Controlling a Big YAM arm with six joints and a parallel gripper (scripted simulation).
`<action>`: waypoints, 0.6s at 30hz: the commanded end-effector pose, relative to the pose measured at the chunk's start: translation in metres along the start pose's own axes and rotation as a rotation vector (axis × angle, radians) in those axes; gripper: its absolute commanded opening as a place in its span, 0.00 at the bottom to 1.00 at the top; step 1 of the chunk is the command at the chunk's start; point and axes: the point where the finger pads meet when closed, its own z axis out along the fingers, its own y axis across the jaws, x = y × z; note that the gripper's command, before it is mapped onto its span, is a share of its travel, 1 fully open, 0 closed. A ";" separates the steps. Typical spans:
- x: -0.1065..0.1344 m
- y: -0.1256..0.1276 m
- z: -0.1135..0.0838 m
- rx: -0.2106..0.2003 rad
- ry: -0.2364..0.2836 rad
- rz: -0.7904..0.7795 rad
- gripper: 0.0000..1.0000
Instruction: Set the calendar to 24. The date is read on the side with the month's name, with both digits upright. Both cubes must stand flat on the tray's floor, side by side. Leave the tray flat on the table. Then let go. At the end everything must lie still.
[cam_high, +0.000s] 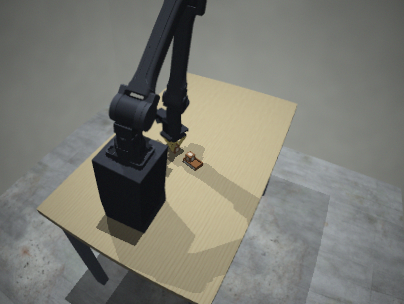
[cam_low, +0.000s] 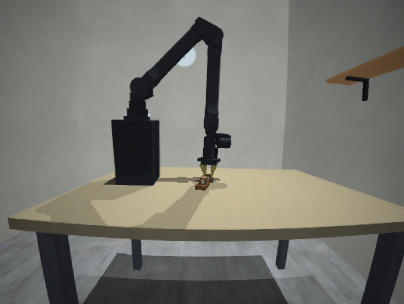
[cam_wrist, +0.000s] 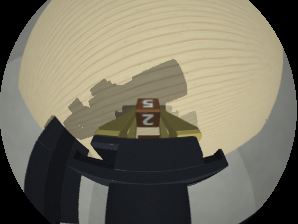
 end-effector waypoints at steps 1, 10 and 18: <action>-0.004 -0.011 -0.006 0.025 -0.016 -0.009 0.25; -0.006 -0.004 -0.025 0.015 -0.011 -0.019 0.25; -0.006 -0.003 -0.082 0.015 -0.012 -0.006 0.25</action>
